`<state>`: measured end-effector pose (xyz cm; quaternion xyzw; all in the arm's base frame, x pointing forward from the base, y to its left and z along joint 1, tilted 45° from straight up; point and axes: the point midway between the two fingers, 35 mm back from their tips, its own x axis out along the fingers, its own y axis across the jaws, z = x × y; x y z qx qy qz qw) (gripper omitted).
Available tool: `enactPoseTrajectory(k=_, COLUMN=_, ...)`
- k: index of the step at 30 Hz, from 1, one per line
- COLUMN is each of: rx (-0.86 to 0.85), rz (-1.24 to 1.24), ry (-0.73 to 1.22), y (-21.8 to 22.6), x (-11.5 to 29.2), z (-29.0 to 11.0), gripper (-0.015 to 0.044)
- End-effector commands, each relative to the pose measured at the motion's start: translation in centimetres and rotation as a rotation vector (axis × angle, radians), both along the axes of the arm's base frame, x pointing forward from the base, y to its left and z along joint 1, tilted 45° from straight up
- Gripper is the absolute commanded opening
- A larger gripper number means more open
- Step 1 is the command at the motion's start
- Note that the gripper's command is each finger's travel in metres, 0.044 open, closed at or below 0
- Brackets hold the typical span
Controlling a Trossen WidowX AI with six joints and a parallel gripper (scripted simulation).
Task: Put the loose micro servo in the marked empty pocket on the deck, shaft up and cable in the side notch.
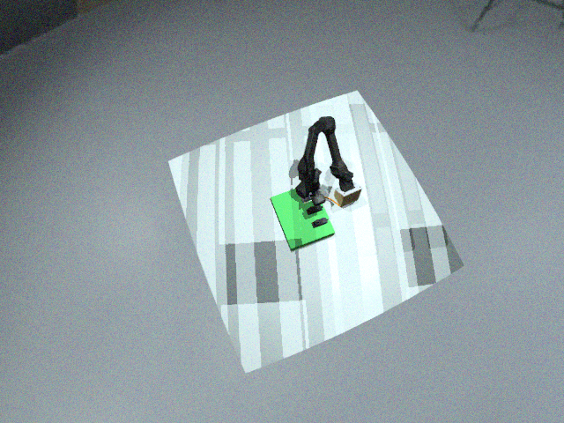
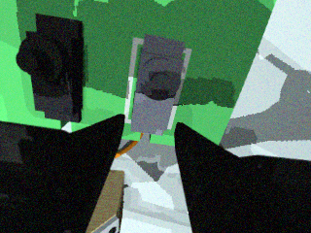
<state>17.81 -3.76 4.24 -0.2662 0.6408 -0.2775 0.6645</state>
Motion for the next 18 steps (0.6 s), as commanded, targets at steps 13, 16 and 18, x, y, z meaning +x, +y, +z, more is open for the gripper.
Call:
enactPoseTrajectory(k=13, rx=0.021, rz=0.003, ry=-0.009, y=4.5, x=-3.3, z=3.6, gripper=0.0397)
enactPoseTrajectory(k=16, rx=0.012, rz=-0.001, ry=-0.011, y=5.5, x=-4.9, z=5.0, gripper=0.044)
enactPoseTrajectory(k=18, rx=0.009, rz=-0.003, ry=-0.012, y=5.6, x=-5.2, z=5.3, gripper=0.044)
